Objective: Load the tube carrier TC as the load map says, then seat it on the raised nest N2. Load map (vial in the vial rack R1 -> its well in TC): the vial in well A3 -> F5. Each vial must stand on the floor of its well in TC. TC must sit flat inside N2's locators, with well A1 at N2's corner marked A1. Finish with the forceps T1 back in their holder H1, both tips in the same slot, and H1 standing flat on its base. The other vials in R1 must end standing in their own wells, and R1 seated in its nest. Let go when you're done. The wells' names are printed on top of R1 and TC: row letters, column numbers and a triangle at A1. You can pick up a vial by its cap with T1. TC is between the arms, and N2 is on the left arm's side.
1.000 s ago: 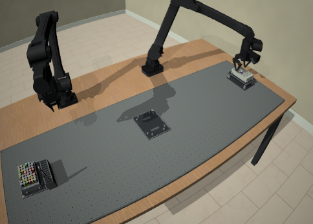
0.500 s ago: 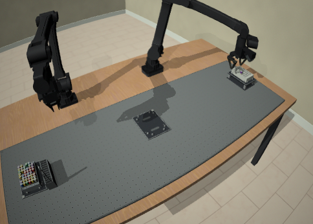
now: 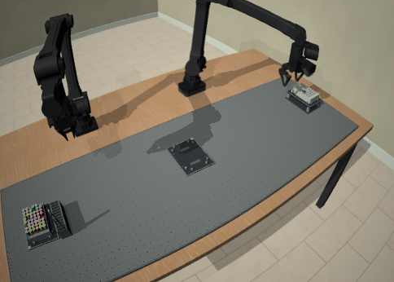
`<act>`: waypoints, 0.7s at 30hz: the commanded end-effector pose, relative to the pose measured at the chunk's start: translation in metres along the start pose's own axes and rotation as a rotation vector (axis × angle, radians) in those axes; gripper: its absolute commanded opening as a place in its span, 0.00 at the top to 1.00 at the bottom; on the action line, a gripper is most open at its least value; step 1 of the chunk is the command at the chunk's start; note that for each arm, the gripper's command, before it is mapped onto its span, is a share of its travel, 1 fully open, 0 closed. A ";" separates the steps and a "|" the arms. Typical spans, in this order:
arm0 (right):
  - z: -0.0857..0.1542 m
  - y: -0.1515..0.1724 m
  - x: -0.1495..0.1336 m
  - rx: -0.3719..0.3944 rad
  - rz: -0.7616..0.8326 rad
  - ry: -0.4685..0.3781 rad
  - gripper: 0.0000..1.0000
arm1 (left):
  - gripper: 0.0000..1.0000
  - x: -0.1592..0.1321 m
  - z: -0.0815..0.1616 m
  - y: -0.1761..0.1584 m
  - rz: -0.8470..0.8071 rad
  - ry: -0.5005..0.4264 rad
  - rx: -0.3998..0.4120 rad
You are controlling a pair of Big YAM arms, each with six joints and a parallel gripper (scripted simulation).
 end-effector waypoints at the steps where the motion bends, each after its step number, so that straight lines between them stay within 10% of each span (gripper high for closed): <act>1: -0.008 -0.001 0.001 0.006 -0.013 0.027 0.76 | 0.00 0.003 0.027 -0.019 0.010 -0.026 0.025; 21: -0.008 -0.001 0.001 0.006 -0.013 0.027 0.76 | 0.00 -0.001 0.046 -0.079 0.009 -0.025 0.022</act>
Point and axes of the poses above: on each arm, the point where the finger pads meet when closed, its own z axis back along the fingers, its own y axis across the jaws, x = y × z, the point moved 7 cm from there along z, back along the fingers, and after that the axes turned 7 degrees about -z, right-handed, at the moved point
